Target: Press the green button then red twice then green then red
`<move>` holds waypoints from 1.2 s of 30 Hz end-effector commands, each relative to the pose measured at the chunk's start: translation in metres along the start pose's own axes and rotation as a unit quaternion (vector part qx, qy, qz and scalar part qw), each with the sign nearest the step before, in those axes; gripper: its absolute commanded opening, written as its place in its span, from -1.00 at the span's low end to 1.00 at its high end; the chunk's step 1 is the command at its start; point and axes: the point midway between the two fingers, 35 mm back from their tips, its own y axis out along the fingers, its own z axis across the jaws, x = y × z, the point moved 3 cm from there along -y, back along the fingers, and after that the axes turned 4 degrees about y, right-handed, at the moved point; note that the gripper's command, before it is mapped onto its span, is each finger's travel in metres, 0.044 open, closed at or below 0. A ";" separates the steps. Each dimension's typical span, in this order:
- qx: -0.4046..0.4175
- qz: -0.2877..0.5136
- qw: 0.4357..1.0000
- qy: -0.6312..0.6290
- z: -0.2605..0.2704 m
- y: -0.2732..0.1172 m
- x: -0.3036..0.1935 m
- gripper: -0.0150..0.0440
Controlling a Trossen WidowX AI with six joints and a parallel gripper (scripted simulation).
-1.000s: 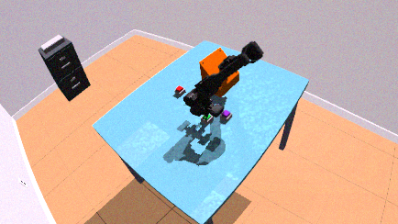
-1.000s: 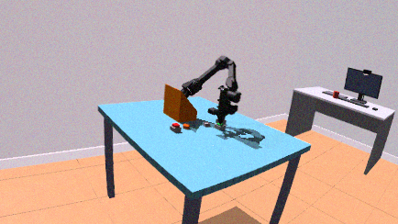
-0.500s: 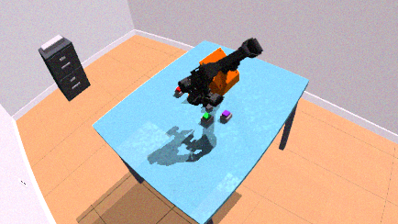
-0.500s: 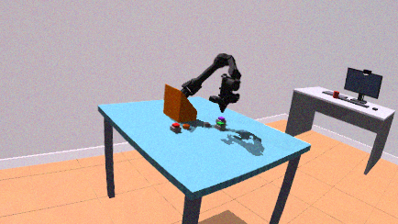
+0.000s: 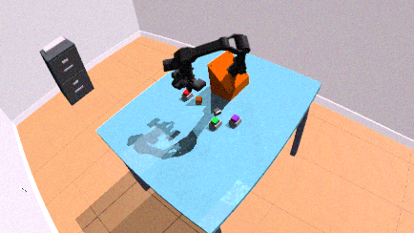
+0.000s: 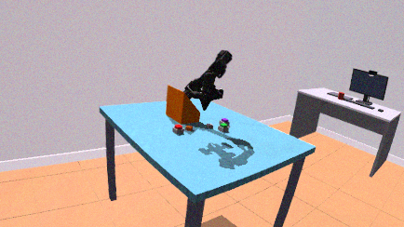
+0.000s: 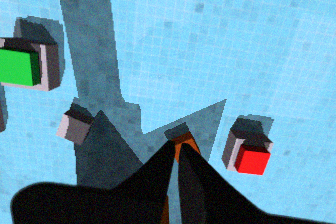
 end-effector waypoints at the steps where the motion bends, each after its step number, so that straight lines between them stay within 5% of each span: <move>1: 0.004 0.003 1.000 -0.001 -0.066 0.004 -0.024 -0.42; 6: 0.018 0.005 1.000 -0.006 -0.121 0.014 -0.057 -0.42; 12: 0.018 0.005 1.000 -0.006 -0.121 0.018 -0.057 -0.42; 17: 0.019 0.004 1.000 -0.006 -0.118 0.076 -0.058 -0.42; 36: 0.019 0.004 1.000 -0.007 -0.117 0.100 -0.057 -0.42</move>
